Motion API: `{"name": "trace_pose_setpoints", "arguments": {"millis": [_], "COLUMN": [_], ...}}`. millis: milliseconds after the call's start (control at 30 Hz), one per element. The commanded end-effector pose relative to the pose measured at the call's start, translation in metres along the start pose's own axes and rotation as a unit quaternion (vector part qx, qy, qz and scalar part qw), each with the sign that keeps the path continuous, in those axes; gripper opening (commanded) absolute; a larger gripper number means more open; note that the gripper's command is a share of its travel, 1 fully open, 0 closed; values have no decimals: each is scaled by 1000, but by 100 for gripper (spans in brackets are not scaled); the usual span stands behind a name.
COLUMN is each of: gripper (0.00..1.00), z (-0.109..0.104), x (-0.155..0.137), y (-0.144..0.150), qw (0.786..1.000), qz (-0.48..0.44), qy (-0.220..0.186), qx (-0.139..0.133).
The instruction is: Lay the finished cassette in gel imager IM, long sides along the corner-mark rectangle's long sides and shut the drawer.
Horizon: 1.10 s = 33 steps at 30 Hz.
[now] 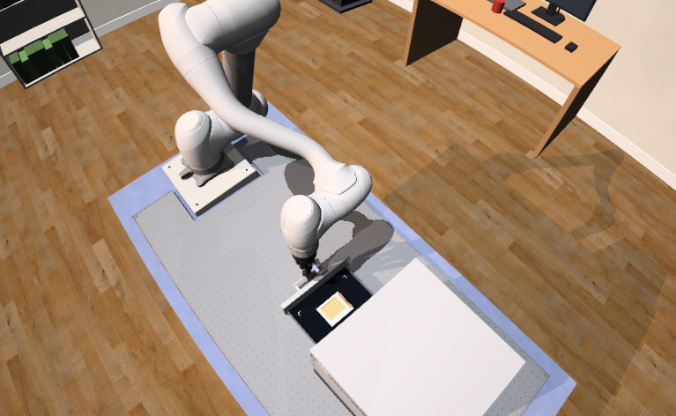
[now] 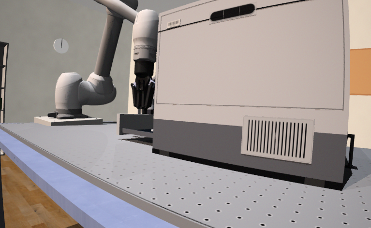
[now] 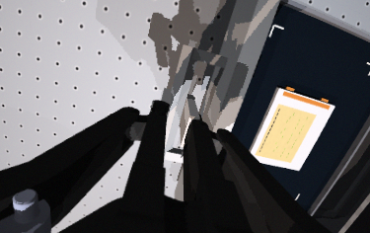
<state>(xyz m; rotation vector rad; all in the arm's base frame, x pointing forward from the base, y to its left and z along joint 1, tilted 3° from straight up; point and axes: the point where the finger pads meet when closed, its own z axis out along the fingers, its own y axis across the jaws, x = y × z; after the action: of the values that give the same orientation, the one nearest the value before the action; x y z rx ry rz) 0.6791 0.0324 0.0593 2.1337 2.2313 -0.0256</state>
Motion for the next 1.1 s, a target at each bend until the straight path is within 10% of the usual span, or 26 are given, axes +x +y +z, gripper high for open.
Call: {"name": "trace_pose_setpoints", "arguments": {"millis": [0,1067], "gripper": [10,10], "z": [0,0], "x": [0,0], "y": [0,9], "qw": [1000,1000], "qz": [0,0], "qy": [0,0], "qx": [0,-11]}}
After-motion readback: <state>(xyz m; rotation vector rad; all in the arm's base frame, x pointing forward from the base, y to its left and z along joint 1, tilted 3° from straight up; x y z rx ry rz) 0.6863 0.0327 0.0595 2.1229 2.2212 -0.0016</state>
